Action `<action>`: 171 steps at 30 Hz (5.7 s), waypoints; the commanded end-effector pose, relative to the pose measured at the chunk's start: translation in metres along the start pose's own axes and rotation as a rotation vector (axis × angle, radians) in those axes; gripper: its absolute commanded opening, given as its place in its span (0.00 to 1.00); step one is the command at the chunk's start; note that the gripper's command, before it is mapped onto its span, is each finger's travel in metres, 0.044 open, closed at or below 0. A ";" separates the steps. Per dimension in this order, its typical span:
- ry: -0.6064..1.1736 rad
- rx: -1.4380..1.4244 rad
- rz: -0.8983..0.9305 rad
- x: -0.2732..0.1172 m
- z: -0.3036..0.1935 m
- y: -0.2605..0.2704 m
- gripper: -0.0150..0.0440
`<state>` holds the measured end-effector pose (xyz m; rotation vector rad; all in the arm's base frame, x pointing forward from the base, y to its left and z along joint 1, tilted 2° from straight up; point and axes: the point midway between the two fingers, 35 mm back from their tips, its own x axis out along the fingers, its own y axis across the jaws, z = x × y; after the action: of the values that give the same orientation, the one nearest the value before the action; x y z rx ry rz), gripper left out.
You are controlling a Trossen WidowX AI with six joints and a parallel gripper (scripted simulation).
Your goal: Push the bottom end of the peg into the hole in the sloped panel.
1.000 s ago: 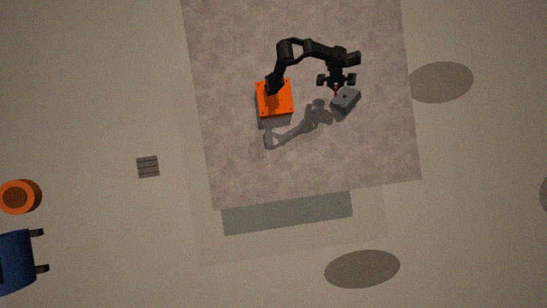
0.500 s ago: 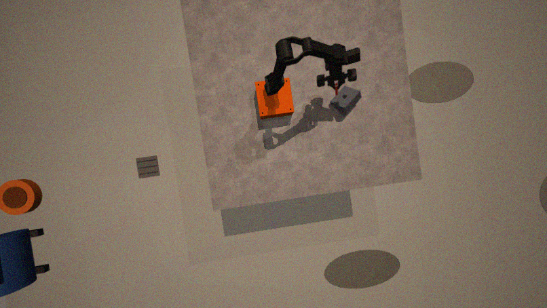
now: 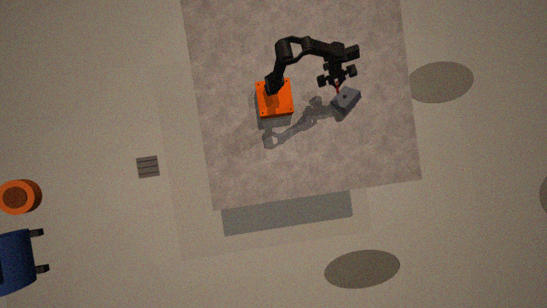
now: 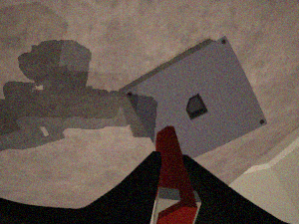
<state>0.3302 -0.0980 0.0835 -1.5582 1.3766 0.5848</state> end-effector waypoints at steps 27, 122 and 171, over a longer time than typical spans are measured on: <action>0.049 -0.322 -0.058 -0.009 0.012 -0.008 0.25; 0.121 -0.640 -0.111 0.059 0.017 -0.024 0.25; 0.123 -0.640 -0.111 0.090 0.015 -0.029 0.25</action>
<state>0.3824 -0.1309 0.0134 -2.1895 1.2466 0.9285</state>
